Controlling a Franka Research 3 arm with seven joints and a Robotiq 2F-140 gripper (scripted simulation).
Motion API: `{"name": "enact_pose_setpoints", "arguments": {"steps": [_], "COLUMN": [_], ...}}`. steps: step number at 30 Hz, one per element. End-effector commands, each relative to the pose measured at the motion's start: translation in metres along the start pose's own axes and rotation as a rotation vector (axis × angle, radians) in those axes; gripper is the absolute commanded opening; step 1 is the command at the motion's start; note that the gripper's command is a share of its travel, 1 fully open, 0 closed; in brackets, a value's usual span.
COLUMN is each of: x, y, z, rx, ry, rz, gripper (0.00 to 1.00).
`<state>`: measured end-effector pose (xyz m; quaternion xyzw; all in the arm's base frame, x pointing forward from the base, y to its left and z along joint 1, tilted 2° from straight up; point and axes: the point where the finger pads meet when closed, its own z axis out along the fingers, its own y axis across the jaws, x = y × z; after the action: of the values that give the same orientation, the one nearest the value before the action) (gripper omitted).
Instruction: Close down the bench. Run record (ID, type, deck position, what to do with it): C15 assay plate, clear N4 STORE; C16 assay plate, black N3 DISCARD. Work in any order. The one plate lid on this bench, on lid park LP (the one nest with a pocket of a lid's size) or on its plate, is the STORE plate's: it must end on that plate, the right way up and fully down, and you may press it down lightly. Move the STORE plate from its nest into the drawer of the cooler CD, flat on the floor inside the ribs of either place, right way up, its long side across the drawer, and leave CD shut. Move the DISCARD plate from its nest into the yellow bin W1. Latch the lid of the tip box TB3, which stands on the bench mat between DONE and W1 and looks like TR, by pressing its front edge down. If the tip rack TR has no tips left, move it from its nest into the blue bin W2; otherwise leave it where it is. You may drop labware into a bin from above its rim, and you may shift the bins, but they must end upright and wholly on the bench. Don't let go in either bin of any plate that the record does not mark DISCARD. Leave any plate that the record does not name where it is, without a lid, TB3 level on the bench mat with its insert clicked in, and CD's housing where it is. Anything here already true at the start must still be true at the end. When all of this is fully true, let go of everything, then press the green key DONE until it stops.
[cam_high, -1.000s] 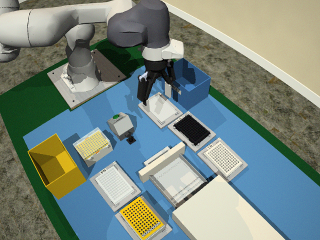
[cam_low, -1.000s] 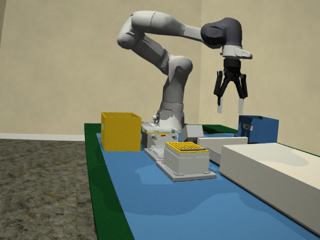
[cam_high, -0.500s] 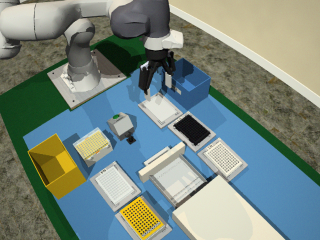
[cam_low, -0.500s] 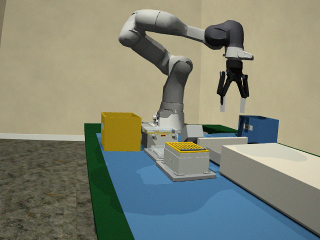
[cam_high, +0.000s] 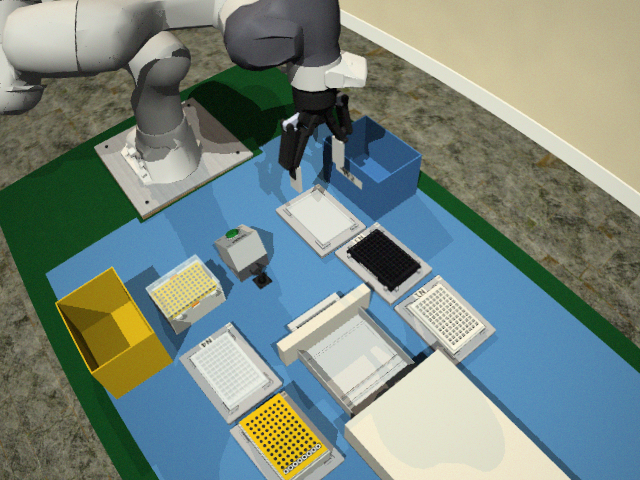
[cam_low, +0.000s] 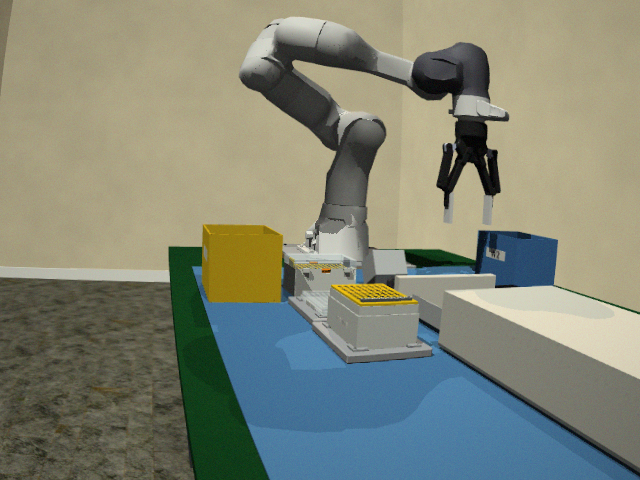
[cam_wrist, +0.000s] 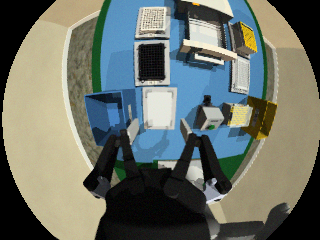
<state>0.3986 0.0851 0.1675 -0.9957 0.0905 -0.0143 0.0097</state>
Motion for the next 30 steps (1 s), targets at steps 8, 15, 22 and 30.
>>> {"name": "enact_pose_setpoints", "arguments": {"steps": [8,15,22,30], "x": [-0.001,-0.001,-0.001,-0.001], "y": [-0.002,-0.002,-0.002,-0.002], "z": [-0.001,0.005,0.014,0.022], "rx": [0.004,0.004,0.004,0.004], "ry": [-0.001,-0.001,-0.001,-0.001], "rz": [0.021,0.021,0.021,0.021], "gripper": [0.66,0.66,0.66,0.66]}}
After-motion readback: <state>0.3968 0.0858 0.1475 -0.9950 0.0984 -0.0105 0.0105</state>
